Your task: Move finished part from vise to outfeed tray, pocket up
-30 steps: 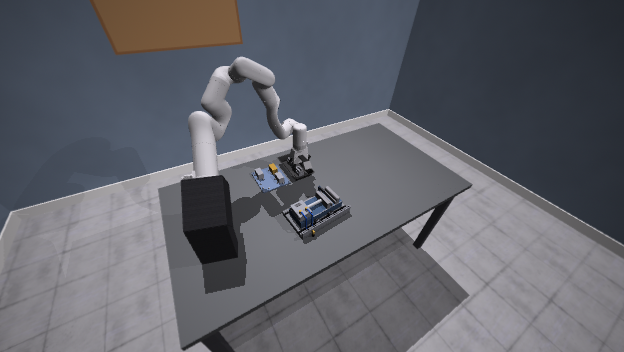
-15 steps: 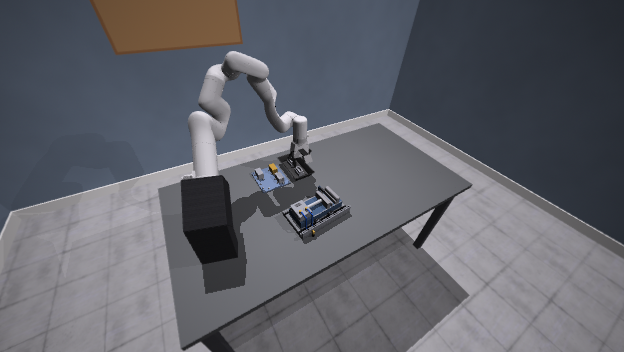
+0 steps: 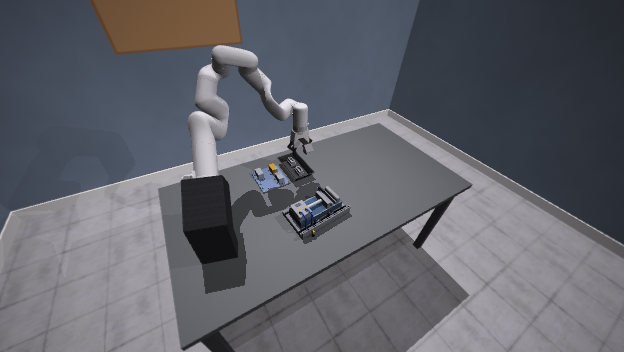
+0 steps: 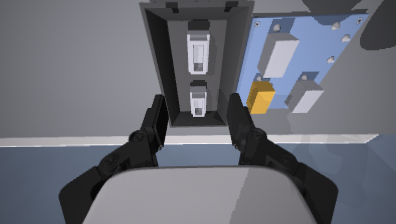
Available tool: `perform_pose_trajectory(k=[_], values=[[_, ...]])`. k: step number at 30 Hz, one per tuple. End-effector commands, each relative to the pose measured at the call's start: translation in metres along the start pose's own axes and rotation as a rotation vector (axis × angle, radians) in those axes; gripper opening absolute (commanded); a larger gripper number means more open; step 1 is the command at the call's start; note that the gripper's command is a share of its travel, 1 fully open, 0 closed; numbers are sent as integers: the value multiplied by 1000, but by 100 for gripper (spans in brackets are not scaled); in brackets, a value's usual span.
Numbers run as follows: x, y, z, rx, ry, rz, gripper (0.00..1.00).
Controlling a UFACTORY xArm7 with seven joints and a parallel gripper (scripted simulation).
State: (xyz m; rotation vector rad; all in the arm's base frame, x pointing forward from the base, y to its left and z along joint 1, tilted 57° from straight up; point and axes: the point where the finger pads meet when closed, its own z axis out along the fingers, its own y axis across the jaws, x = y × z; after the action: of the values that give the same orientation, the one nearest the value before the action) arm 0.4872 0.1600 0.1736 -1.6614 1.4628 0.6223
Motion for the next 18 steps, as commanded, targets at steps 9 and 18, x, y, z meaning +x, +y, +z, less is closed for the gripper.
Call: perform_pose_trajectory(k=[9, 18], values=[[-1, 1, -29, 2, -1, 0, 69], [-1, 1, -30, 2, -1, 0, 0]])
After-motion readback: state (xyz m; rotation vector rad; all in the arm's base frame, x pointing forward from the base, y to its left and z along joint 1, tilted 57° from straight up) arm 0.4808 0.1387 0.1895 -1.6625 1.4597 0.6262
